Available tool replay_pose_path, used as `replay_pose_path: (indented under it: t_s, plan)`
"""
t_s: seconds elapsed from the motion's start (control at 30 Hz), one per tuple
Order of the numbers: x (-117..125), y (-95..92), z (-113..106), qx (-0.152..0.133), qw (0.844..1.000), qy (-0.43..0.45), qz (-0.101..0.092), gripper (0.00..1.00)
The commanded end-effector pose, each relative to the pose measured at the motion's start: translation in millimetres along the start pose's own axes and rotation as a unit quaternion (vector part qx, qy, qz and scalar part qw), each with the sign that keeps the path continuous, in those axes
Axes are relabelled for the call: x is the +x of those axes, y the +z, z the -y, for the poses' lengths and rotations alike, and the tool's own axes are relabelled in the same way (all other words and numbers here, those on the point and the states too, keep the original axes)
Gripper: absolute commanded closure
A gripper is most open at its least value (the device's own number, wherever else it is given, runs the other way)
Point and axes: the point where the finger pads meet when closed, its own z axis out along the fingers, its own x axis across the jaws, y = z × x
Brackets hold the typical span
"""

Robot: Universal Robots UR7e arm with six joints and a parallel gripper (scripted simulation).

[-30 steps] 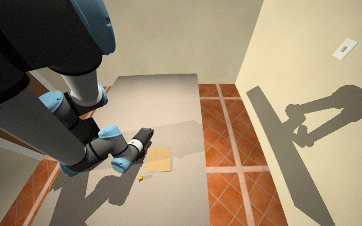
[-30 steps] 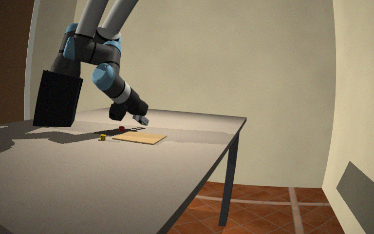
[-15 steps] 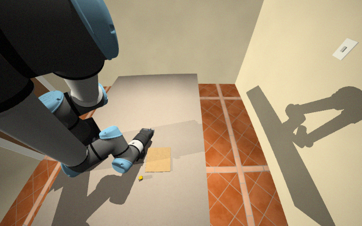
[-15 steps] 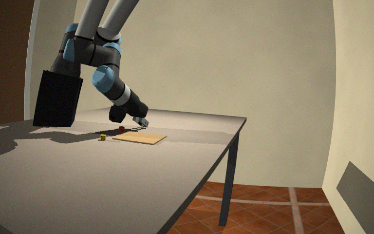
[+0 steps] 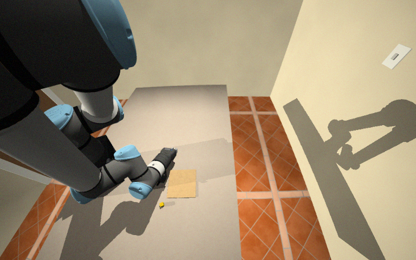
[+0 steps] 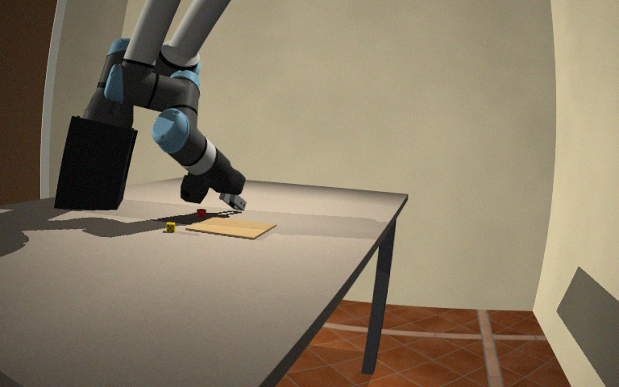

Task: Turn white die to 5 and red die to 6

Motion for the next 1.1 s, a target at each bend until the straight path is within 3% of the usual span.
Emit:
replay_pose_path:
  t_s: [0.0, 0.57, 0.6, 0.77, 0.8, 0.97, 1.0, 1.07]
  plan:
    - [-0.2, -0.1, -0.1, 0.0, 1.0, 0.0, 0.0, 0.66]
    - [-0.2, -0.1, -0.1, 0.0, 1.0, 0.0, 0.0, 0.66]
    - [-0.2, -0.1, -0.1, 0.0, 1.0, 0.0, 0.0, 0.6]
    - [-0.2, -0.1, -0.1, 0.0, 1.0, 0.0, 0.0, 0.54]
    - [-0.2, -0.1, -0.1, 0.0, 1.0, 0.0, 0.0, 0.48]
    - [-0.2, -0.1, -0.1, 0.0, 1.0, 0.0, 0.0, 0.42]
    - [-0.2, -0.1, -0.1, 0.0, 1.0, 0.0, 0.0, 0.36]
    - [-0.2, -0.1, -0.1, 0.0, 1.0, 0.0, 0.0, 0.36]
